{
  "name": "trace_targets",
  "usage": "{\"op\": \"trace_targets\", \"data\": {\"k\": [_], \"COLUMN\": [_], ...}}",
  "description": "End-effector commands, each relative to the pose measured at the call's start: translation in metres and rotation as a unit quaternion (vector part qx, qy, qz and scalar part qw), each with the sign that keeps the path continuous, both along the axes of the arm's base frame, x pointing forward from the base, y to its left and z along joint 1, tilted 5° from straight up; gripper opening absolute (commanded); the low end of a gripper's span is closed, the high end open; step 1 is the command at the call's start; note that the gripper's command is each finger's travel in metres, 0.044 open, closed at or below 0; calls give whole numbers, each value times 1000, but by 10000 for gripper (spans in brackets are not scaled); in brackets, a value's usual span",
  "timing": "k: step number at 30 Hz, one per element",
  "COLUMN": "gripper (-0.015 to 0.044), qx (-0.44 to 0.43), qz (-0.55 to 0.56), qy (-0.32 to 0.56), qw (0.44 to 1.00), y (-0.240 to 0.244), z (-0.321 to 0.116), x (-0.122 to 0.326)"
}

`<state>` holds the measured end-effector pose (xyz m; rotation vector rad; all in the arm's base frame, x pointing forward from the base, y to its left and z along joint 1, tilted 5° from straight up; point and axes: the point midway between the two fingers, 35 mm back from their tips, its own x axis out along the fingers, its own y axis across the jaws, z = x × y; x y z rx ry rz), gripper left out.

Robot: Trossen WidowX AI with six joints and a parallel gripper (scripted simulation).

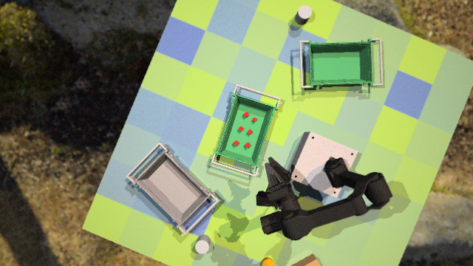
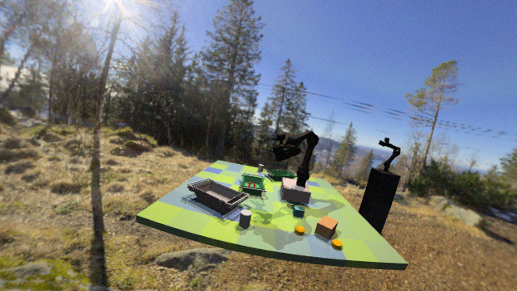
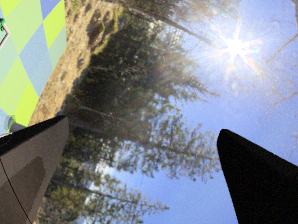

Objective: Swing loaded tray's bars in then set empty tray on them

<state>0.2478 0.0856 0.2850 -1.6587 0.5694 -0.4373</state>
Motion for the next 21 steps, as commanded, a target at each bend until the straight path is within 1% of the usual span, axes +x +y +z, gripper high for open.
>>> {"op": "trace_targets", "data": {"k": [1, 8, 10, 12, 16, 18, 21], "gripper": [374, 190, 138, 86, 86, 86, 86], "qx": [0, 6, 56, 134, 292, 369, 480], "qz": [0, -4, -32, -75, -156, -192, -239], "qy": [0, 4, 38, 86, 172, 208, 257], "qw": [1000, 1000, 997, 984, 928, 885, 804], "y": [0, 0, 0, 4, 21, 35, 59], "z": [0, -2, -22, -54, -115, -143, -180], "x": [0, 1, 8, 18, 35, 43, 58]}}
